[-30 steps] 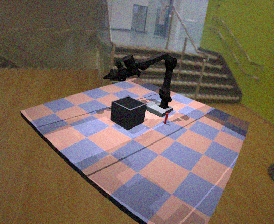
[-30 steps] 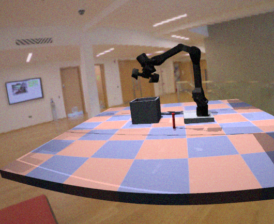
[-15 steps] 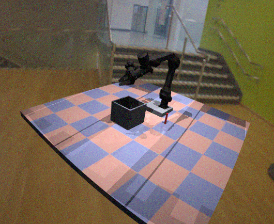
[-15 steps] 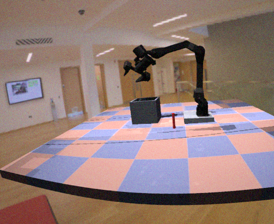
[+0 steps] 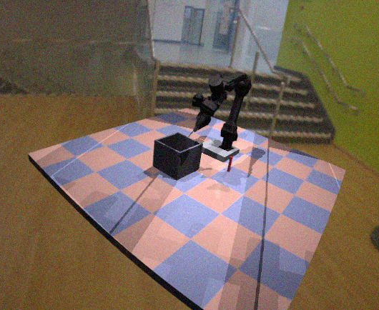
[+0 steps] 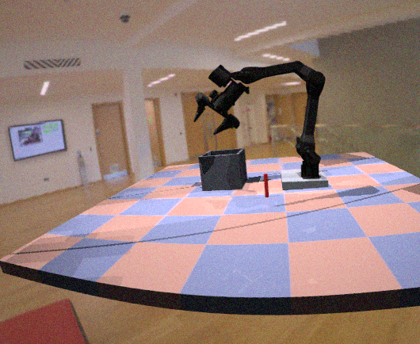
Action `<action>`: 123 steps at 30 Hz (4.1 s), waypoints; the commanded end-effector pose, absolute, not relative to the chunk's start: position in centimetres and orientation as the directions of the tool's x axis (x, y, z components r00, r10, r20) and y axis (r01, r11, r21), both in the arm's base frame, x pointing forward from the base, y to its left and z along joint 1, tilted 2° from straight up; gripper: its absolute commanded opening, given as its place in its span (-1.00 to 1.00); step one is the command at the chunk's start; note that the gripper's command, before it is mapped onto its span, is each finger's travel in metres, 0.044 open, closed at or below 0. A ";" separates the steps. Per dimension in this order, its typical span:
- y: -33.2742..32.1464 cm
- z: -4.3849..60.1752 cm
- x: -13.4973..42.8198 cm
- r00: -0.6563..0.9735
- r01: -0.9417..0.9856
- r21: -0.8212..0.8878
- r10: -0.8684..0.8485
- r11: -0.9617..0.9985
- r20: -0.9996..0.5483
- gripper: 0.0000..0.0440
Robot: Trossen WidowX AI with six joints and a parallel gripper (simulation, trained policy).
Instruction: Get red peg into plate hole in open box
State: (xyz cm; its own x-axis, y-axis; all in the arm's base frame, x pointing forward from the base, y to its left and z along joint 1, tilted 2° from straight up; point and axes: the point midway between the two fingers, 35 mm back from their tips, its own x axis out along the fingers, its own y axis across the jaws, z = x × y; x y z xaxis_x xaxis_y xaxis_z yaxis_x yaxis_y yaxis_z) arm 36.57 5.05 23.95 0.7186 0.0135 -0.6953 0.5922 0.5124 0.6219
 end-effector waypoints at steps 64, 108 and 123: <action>12.3 4.8 15.4 -0.131 0.954 -0.109 0.062 0.280 -0.989 0.94; 14.0 13.3 21.6 0.154 0.925 0.232 0.258 0.303 -0.954 -1.00; 9.3 18.7 24.3 0.295 0.897 0.338 0.184 0.285 -0.937 -1.00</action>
